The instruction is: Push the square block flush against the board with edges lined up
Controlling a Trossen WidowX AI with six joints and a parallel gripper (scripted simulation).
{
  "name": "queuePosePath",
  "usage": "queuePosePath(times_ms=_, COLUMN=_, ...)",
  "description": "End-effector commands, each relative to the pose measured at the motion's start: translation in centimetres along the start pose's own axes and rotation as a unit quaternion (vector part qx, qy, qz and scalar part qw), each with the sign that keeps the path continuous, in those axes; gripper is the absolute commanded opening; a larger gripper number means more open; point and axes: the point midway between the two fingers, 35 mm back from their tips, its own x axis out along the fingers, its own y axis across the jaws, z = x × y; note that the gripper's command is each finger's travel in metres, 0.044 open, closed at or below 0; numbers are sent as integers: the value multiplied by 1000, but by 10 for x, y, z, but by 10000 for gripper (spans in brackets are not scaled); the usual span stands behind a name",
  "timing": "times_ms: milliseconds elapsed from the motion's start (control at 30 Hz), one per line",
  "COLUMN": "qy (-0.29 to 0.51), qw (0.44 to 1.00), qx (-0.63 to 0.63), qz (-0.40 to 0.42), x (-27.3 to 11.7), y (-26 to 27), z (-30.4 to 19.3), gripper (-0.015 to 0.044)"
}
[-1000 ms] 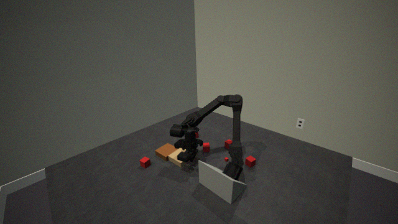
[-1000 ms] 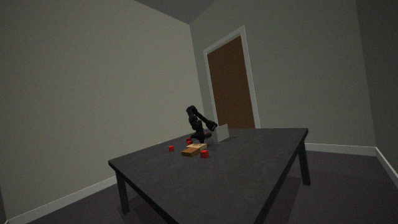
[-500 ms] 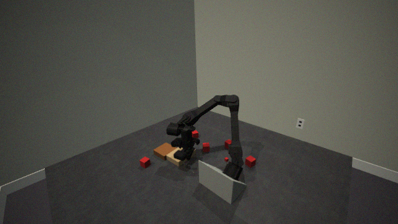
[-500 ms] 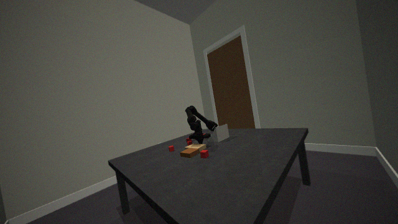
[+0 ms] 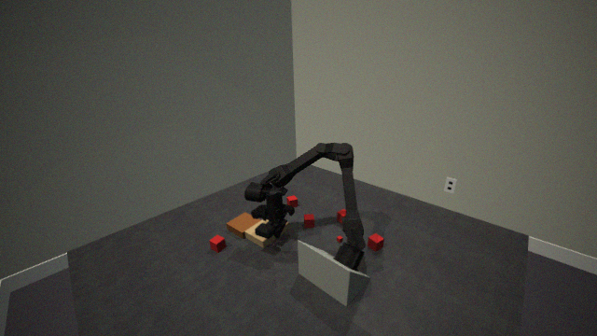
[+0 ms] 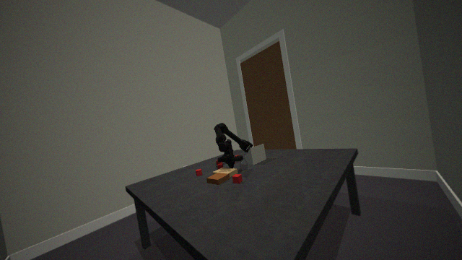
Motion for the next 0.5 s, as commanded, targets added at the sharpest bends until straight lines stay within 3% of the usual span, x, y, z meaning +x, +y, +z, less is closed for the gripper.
queuePosePath(times_ms=0, qy=0, qw=1000, qx=-1, qz=-1, x=1, y=-1, z=7, gripper=0)
queuePosePath(times_ms=467, qy=0, qw=1000, qx=-1, qz=-1, x=1, y=-1, z=28, gripper=0)
